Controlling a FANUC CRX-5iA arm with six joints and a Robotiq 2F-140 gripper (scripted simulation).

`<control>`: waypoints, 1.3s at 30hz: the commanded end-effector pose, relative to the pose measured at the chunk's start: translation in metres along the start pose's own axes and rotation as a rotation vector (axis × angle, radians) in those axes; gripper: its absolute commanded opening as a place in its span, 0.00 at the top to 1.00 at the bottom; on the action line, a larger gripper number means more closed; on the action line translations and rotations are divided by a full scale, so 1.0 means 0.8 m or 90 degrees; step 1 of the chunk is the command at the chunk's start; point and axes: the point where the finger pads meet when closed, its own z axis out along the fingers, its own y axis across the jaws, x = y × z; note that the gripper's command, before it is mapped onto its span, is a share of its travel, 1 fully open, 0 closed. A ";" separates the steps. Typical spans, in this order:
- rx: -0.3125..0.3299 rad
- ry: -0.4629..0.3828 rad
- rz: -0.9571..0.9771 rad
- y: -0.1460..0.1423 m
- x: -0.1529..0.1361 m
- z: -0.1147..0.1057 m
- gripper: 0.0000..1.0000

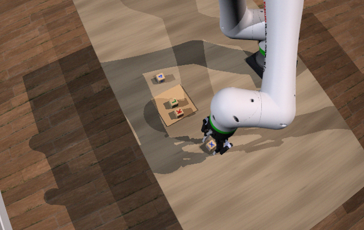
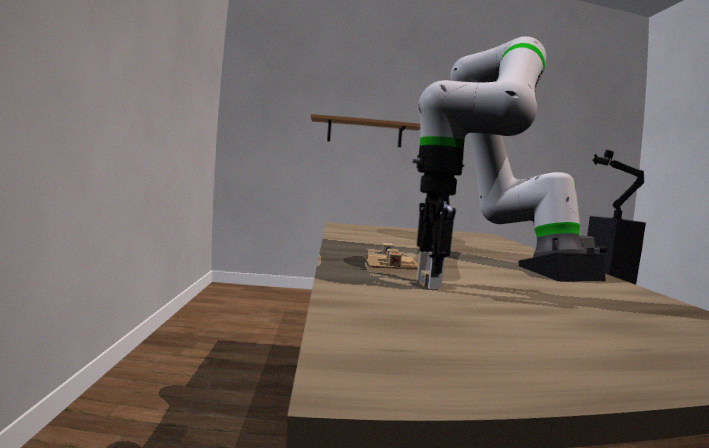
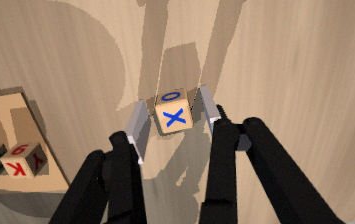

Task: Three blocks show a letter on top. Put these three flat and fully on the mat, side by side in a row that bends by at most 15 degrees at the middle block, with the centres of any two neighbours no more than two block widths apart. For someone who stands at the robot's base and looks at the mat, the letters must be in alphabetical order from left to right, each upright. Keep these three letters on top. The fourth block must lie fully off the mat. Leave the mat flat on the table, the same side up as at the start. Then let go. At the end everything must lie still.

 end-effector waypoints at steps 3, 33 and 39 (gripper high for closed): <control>0.000 0.000 0.000 0.000 0.000 0.000 0.72; 0.000 0.000 0.000 0.000 0.000 0.000 0.84; 0.000 0.000 0.000 0.000 0.000 0.000 0.84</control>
